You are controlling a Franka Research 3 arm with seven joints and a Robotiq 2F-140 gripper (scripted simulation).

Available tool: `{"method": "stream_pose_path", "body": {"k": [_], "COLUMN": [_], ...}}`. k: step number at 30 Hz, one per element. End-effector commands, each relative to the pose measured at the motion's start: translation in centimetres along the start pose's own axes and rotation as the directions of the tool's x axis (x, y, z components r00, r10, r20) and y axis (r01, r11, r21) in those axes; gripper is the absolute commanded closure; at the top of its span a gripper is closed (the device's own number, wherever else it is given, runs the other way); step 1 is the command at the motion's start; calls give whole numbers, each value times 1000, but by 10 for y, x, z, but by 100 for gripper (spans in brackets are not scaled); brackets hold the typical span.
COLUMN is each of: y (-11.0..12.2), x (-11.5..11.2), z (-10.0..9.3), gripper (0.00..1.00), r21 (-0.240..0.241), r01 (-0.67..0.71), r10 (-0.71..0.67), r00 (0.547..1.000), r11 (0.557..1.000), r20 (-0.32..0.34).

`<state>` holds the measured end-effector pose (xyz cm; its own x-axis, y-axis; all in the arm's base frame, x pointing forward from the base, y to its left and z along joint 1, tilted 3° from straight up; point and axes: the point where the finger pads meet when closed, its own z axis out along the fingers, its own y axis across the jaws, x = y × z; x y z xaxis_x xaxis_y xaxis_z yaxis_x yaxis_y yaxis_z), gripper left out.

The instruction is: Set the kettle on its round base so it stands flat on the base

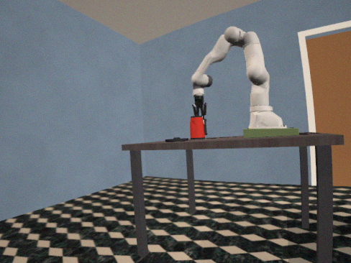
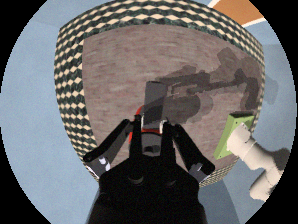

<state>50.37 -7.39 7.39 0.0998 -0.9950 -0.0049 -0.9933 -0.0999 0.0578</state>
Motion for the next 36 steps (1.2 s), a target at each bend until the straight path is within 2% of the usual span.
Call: {"method": "stream_pose_path", "body": {"k": [1,17,36], "y": [1,1,1], "x": [0,0,0], "z": [1,-2,-27], "gripper": [100,100,100], "r21": [0,0,0], "r01": [3,3,3], "r10": [-3,-3,-3], "r00": [1000,1000,1000], "r11": [1000,1000,1000], "r20": [2,2,2]}}
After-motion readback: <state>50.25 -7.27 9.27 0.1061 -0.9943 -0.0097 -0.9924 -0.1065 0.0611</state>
